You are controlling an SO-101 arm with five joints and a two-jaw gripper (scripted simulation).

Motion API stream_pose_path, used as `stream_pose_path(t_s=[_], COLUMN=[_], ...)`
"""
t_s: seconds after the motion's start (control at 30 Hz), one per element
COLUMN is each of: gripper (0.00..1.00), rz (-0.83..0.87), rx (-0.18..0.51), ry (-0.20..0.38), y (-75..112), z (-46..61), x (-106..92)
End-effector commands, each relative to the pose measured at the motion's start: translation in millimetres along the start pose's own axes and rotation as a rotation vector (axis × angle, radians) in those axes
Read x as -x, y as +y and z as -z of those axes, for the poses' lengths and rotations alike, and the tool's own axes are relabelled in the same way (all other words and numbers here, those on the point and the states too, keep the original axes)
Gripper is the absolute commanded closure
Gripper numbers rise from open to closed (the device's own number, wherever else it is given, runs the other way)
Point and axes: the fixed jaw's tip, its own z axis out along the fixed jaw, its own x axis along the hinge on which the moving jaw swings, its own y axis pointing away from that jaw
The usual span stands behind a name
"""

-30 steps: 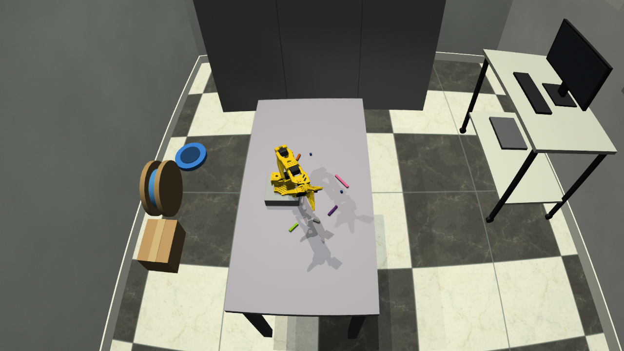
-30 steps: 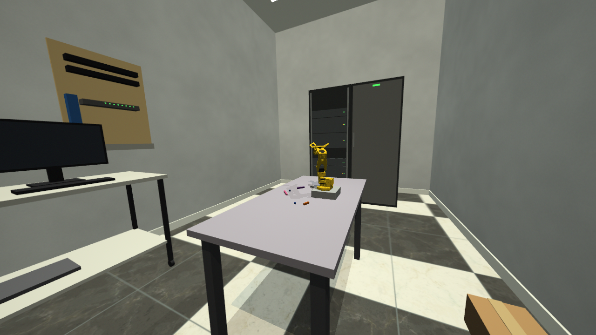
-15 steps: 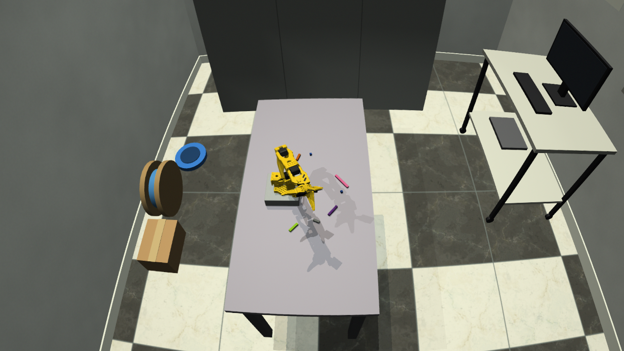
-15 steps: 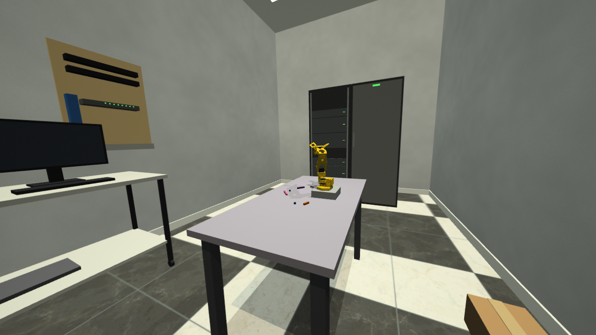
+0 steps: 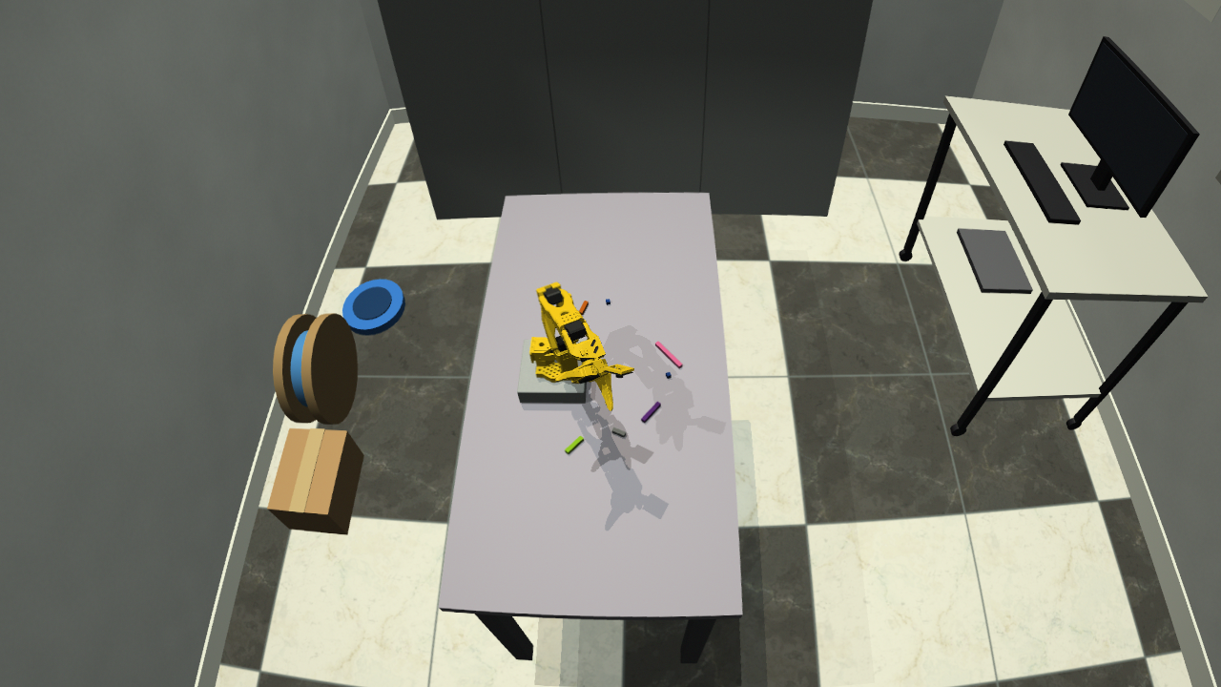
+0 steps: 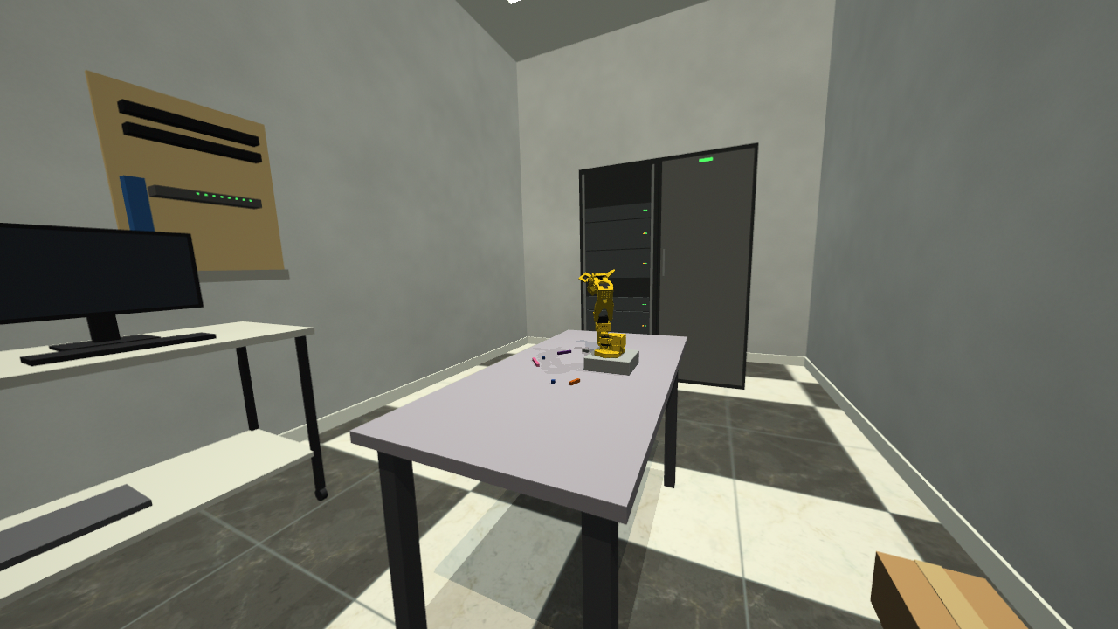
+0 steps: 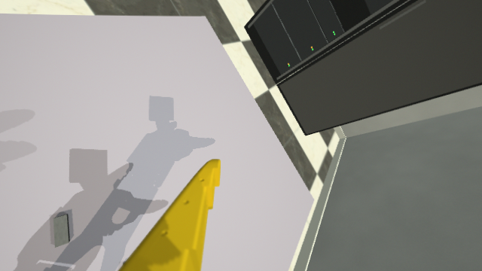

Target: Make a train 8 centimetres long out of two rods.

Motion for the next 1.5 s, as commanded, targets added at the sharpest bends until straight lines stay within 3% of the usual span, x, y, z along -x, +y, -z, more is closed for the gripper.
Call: stream_pose_path(t_s=[0.0,0.2,0.47,0.57,0.8,0.93,1.07,1.47], gripper=[0.0,0.0,0.0,0.0,0.0,0.0,0.0,0.0], rz=[0.061,0.254,0.491,0.52,0.733,0.812,0.847,0.854], rx=[0.046,0.185,0.382,0.409,0.619,0.703,0.744,0.752], ry=[0.03,0.133,0.228,0.238,0.287,0.297,0.299,0.3], y=[10.0,33.7,60.5,63.6,84.9,91.9,95.0,95.5], z=[5.6,20.0,43.5,46.9,74.2,85.6,91.1,92.1], x=[-5.9,-29.6,-59.1,-62.7,-89.3,-98.9,-103.3,-104.2])
